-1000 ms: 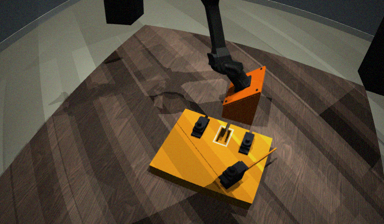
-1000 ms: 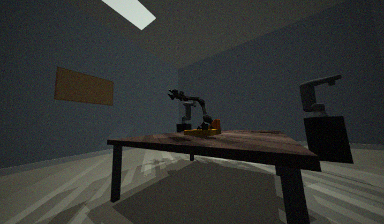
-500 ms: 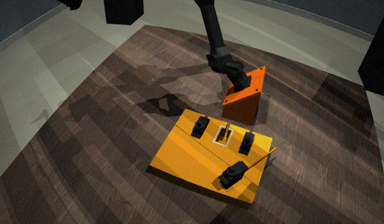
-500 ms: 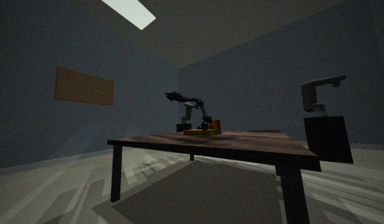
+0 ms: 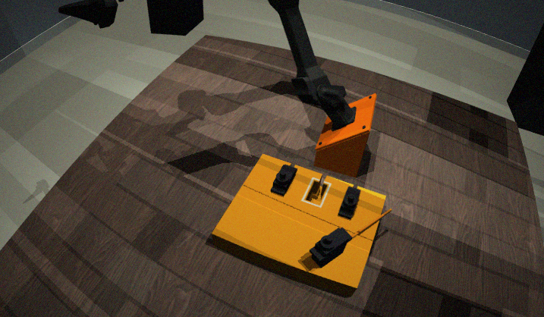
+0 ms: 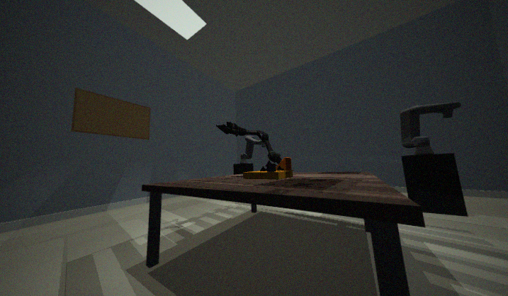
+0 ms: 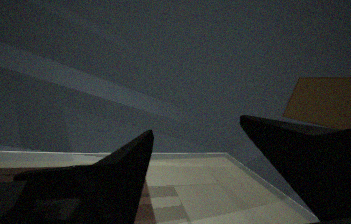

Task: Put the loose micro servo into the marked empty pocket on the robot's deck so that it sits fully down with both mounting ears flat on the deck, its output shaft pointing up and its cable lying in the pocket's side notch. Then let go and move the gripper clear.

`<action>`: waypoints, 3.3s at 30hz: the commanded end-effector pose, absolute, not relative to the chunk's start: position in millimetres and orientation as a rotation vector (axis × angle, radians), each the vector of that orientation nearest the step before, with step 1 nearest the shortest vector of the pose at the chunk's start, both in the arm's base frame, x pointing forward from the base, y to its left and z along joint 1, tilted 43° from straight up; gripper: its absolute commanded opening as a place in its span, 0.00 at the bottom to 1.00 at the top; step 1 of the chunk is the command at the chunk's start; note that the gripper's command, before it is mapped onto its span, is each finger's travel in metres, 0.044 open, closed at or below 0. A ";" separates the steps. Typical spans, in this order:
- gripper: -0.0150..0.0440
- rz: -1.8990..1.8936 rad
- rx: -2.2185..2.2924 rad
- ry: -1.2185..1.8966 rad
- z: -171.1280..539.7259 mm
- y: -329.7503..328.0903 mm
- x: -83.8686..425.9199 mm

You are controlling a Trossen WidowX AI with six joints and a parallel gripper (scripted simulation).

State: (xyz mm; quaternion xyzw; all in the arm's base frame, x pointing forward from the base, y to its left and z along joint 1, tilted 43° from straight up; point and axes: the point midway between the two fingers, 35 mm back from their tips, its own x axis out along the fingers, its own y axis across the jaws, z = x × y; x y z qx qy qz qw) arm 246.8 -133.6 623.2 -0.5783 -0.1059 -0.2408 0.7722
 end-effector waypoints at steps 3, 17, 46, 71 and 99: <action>1.00 -0.450 -1.117 -0.181 595.5 -143.0 278.5; 1.00 -0.298 -0.781 -0.006 520.4 -149.9 346.6; 1.00 -0.146 -0.144 0.510 325.6 -90.0 446.6; 1.00 -0.516 0.196 1.161 111.1 15.6 423.0; 1.00 -1.044 -0.043 1.232 12.9 58.2 336.1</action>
